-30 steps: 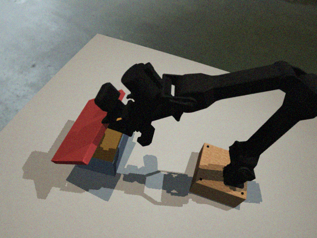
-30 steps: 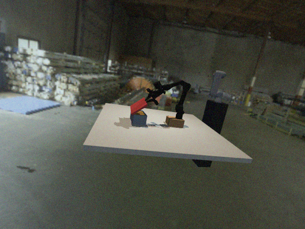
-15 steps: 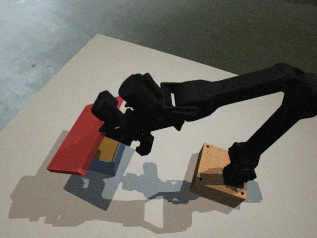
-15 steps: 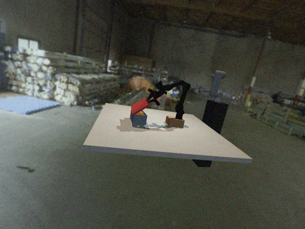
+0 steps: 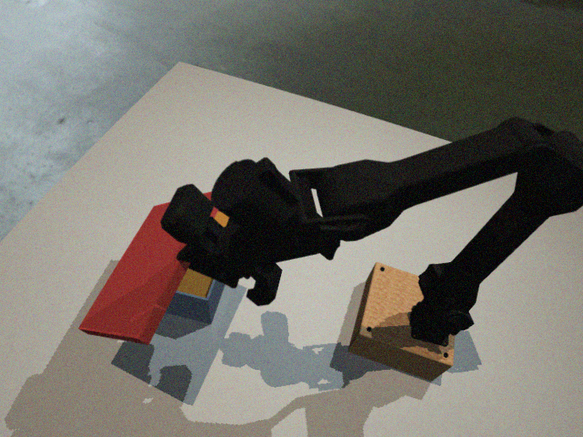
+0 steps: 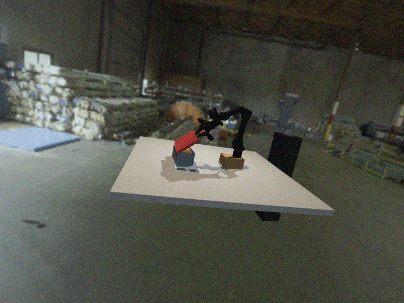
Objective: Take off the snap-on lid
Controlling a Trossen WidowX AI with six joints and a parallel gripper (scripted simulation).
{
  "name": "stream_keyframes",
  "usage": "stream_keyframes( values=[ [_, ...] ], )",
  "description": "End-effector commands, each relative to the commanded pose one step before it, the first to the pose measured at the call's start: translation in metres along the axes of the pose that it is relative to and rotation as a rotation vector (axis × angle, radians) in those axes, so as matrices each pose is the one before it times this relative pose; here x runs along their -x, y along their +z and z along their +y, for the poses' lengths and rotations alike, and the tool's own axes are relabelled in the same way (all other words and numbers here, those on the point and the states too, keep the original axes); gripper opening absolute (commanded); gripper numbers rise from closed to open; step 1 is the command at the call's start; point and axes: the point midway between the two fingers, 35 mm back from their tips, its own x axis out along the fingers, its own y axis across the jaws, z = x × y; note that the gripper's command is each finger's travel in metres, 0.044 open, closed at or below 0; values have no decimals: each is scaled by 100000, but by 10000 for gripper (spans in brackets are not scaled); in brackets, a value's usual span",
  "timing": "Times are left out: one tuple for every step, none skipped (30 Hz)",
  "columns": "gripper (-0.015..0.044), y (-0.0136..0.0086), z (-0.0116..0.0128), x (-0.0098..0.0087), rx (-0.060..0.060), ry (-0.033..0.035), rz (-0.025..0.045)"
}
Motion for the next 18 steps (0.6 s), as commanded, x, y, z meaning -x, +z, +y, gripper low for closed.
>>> stream_keyframes(
  values=[
    [0, -780, 122, -22, -472, 351, -432],
    [0, -199, -16, 18, -14, -4, 12],
    [0, -199, -16, 18, -14, -4, 12],
    [0, -199, -16, 18, -14, -4, 12],
    [0, -199, -16, 18, -14, -4, 12],
    [0, -199, -16, 18, -14, -4, 12],
    [0, -199, -16, 18, -14, -4, 12],
    [0, -199, -16, 18, -14, -4, 12],
    [0, -199, -16, 18, -14, -4, 12],
    [0, -199, -16, 18, -14, -4, 12],
    [0, -199, -16, 18, -14, -4, 12],
    [0, -199, -16, 18, -14, -4, 12],
    [0, -199, -16, 18, -14, -4, 12],
    [0, -199, -16, 18, -14, -4, 12],
    [0, -199, -16, 18, -14, -4, 12],
    [0, -199, -16, 18, -14, -4, 12],
    [0, -199, -16, 18, -14, -4, 12],
    [0, -199, -16, 18, -14, -4, 12]
  ],
)
